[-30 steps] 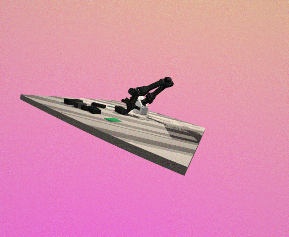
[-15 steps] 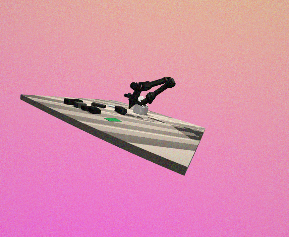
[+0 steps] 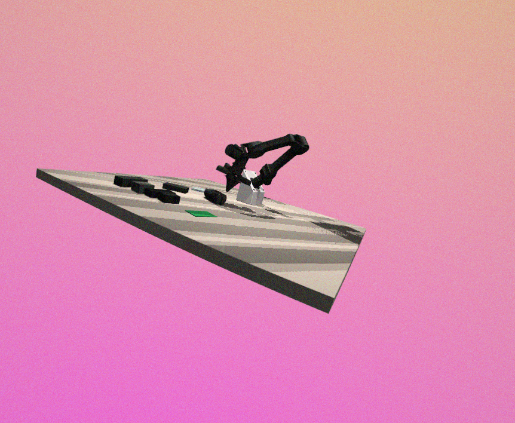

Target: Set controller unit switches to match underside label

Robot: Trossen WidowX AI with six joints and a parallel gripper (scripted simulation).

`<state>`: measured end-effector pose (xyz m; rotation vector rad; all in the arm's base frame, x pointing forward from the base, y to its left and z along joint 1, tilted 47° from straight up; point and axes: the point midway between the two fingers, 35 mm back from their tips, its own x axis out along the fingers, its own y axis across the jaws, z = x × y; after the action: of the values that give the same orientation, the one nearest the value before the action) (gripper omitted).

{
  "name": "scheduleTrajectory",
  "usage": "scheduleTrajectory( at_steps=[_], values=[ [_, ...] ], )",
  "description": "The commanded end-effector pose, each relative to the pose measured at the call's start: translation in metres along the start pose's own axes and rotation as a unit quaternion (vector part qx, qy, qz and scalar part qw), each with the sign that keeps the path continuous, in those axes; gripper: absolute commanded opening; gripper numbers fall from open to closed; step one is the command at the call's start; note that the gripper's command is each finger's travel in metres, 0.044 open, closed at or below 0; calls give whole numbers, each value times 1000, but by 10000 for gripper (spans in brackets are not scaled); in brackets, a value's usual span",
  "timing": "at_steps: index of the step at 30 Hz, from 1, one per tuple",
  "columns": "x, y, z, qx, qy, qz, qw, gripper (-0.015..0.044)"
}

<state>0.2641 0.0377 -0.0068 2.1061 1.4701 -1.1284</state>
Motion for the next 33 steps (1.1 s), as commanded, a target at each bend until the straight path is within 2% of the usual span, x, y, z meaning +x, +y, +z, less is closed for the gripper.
scheduleTrajectory(
  at_steps=[1,11,33],
  values=[
    [-4,16,18,0,-10,-29,1000,0],
    [-12,42,65,-4,10,-112,994,0],
    [14,37,65,-4,11,-113,994,0]
  ],
)
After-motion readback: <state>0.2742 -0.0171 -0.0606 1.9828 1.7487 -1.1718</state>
